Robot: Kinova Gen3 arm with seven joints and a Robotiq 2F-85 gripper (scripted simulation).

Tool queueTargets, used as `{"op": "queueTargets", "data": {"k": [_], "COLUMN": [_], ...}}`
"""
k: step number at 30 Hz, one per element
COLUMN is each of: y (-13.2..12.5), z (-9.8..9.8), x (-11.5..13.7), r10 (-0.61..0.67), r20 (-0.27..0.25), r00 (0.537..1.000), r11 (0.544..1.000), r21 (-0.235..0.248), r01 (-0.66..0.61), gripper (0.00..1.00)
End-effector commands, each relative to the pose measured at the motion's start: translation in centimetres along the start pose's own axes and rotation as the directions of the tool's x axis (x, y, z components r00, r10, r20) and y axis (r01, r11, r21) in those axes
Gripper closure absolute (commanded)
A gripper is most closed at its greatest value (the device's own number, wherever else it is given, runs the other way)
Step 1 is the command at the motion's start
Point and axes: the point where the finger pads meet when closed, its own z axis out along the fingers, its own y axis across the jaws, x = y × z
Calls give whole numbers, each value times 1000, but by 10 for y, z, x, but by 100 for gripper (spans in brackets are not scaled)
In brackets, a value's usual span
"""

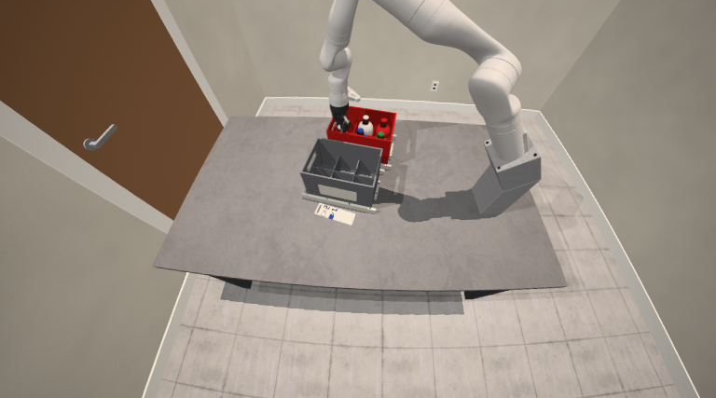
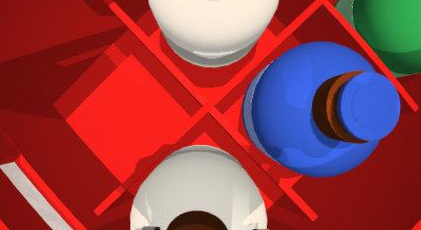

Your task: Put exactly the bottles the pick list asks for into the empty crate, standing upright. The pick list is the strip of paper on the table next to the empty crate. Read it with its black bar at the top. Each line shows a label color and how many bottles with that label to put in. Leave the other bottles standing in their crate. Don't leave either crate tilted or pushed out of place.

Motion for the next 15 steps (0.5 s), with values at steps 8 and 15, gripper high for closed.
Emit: {"op": "queueTargets", "data": {"k": [8,15], "y": [-1,-1], "z": [-1,-1], "x": [0,0], "r10": [0,0], "r20": [0,0], "r00": [1000,1000], "r11": [1000,1000], "r21": [2,2], "r01": [0,0], "gripper": [52,55]}}
